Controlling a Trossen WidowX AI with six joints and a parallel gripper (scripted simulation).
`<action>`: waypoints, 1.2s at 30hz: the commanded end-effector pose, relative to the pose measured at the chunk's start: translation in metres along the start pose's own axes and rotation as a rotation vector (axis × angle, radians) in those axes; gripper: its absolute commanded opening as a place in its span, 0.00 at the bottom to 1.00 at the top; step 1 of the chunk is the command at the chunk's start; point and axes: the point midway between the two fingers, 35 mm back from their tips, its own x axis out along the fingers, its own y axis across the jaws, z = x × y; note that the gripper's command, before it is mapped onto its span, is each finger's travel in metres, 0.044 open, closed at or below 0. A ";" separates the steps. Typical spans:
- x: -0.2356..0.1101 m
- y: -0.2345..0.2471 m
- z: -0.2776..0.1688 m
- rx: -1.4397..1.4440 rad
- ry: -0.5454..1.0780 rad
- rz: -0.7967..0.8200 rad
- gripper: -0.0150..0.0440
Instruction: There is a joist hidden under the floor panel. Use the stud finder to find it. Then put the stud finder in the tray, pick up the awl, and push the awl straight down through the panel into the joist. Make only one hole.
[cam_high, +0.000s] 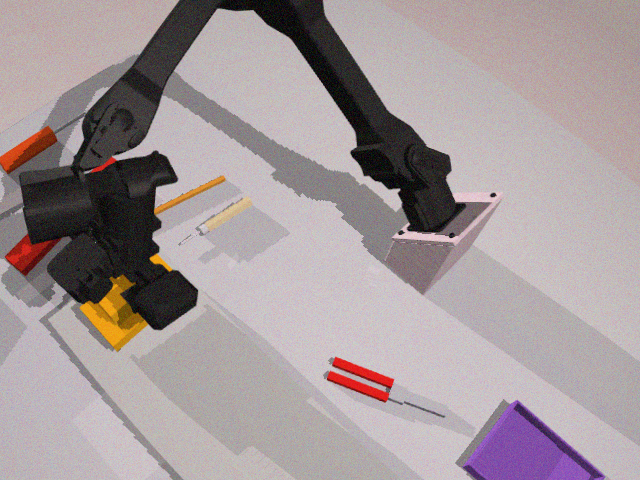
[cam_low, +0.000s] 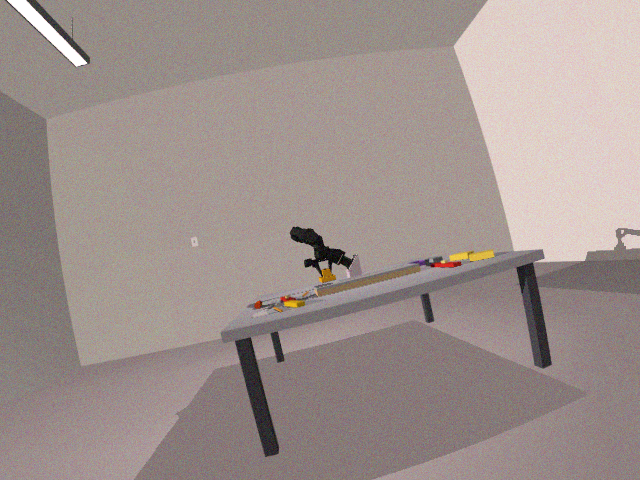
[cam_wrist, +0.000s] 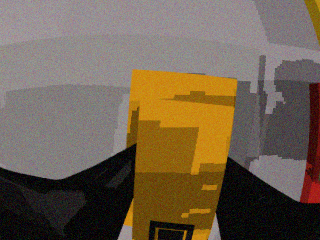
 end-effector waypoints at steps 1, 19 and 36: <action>-0.026 -0.004 0.012 0.014 -0.017 -0.006 0.25; -0.079 0.003 0.025 -0.011 -0.024 0.001 0.25; -0.095 0.176 0.055 -0.416 -0.090 0.201 0.25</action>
